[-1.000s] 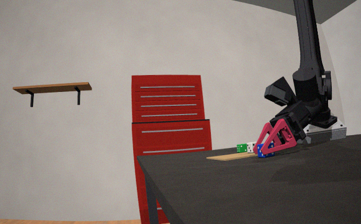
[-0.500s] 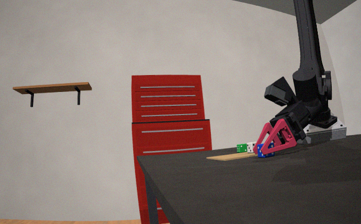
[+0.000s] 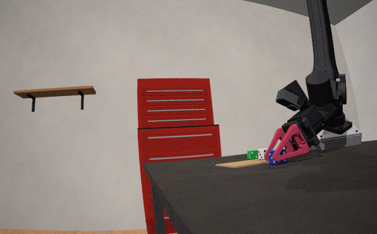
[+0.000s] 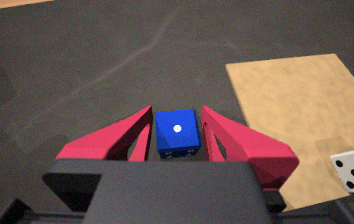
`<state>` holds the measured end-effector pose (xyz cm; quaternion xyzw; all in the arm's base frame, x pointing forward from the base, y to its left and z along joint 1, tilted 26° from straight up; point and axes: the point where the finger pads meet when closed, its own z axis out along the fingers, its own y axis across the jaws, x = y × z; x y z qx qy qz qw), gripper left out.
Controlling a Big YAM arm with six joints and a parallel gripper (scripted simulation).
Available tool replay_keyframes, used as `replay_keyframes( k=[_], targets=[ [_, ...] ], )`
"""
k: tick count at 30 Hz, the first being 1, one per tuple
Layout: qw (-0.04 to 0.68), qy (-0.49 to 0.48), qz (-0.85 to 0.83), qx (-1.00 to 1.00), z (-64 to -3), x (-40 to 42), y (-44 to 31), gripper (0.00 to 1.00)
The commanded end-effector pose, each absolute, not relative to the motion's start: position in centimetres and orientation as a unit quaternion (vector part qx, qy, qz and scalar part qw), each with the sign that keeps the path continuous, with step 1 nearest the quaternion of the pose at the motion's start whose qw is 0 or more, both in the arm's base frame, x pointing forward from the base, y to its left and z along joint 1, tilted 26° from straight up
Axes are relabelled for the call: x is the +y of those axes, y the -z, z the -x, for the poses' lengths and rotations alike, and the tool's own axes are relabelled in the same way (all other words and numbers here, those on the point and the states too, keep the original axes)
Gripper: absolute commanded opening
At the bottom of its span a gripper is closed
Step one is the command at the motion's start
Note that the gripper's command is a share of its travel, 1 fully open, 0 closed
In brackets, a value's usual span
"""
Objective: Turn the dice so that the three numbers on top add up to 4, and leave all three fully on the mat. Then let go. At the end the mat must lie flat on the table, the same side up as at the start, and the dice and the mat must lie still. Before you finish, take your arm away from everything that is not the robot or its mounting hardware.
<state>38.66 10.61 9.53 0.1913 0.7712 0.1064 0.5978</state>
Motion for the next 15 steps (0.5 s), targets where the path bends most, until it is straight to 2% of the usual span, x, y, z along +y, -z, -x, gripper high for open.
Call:
replay_keyframes(
  k=[1, 15],
  targets=[
    [0.611, -0.12, -0.198, 0.757, -39.5, 11.2, -10.8, 0.45],
    [0.602, -0.116, -0.195, 0.765, -35.7, 11.2, -11.0, 0.45]
  ],
)
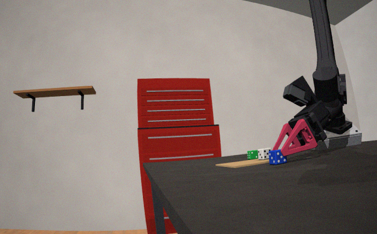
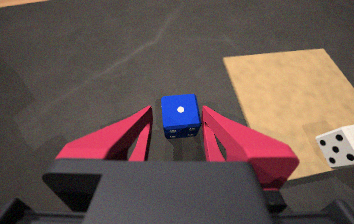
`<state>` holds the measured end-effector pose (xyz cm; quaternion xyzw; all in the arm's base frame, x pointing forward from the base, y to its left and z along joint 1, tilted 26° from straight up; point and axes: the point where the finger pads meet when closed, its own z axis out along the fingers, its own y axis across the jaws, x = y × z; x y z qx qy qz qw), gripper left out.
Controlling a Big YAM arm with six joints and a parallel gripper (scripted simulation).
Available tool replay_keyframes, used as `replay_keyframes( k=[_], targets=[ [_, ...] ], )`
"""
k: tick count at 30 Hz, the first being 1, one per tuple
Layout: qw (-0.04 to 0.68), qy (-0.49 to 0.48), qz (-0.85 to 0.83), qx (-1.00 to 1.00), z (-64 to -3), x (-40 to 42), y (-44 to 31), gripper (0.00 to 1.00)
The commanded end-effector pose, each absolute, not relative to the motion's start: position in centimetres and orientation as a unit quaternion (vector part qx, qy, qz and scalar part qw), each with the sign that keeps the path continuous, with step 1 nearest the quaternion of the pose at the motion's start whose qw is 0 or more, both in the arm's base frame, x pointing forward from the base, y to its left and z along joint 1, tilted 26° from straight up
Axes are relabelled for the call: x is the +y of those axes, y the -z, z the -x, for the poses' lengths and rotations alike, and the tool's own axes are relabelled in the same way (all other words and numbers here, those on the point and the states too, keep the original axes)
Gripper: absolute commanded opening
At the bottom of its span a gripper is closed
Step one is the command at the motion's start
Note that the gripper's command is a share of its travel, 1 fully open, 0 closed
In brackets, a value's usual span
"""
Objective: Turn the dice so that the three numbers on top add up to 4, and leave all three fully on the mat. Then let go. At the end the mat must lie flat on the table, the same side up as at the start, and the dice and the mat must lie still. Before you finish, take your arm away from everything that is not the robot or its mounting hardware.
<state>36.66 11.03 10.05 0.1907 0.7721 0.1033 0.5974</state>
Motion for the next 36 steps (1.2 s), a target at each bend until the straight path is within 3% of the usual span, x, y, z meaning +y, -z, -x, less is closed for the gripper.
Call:
replay_keyframes(
  k=[1, 20, 36],
  targets=[
    [0.602, -0.116, -0.195, 0.765, -35.3, 11.2, -11.1, 0.45],
    [0.604, -0.107, -0.197, 0.765, -33.9, 10.4, -12.0, 0.45],
    [0.616, -0.118, -0.2, 0.753, -33.6, 9.4, -18.7, 0.45]
  ],
)
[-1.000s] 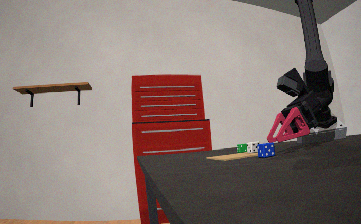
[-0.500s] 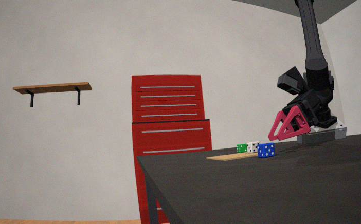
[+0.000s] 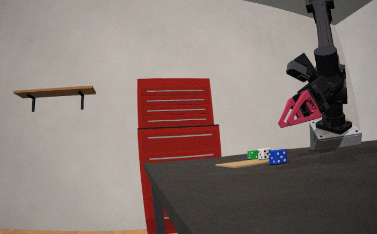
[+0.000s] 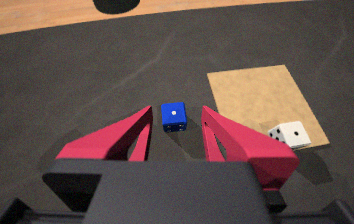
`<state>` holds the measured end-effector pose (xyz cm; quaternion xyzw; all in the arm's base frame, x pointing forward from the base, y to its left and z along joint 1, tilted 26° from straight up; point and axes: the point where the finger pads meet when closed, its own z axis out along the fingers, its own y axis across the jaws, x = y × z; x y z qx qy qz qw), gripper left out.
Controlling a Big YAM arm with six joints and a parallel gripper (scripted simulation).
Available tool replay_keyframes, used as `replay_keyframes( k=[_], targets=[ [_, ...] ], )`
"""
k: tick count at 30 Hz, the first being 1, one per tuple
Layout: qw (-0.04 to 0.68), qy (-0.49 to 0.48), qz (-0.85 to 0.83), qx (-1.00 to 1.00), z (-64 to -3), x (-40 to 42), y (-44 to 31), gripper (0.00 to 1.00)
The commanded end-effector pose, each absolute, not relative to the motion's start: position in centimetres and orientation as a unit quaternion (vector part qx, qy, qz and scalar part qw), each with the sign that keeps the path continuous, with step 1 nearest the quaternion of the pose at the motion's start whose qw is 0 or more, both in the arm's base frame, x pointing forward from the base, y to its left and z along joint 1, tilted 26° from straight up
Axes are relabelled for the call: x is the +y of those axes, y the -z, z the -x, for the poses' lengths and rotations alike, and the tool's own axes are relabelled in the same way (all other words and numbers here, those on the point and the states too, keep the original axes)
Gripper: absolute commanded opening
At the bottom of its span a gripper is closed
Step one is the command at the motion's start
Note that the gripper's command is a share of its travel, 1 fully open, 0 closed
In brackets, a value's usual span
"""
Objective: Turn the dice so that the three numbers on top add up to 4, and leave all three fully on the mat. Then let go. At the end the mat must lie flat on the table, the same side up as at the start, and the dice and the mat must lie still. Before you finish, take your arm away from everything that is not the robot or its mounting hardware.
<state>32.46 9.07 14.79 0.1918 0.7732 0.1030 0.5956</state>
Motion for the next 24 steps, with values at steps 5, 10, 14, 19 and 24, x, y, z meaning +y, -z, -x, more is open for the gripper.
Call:
replay_keyframes(
  k=[5, 10, 14, 19, 24],
  targets=[
    [0.616, -0.121, -0.199, 0.753, -33.4, 9.4, -19.3, 0.45],
    [0.609, -0.114, -0.199, 0.759, -33.6, 9.3, -18.6, 0.45],
    [0.598, -0.129, -0.203, 0.764, -33.8, 9.2, -19.5, 0.45],
    [0.526, -0.147, -0.19, 0.816, -34.3, 8.7, -20.6, 0.45],
    [0.356, -0.17, -0.151, 0.906, -35.5, 7.9, -20.8, 0.45]
  ],
)
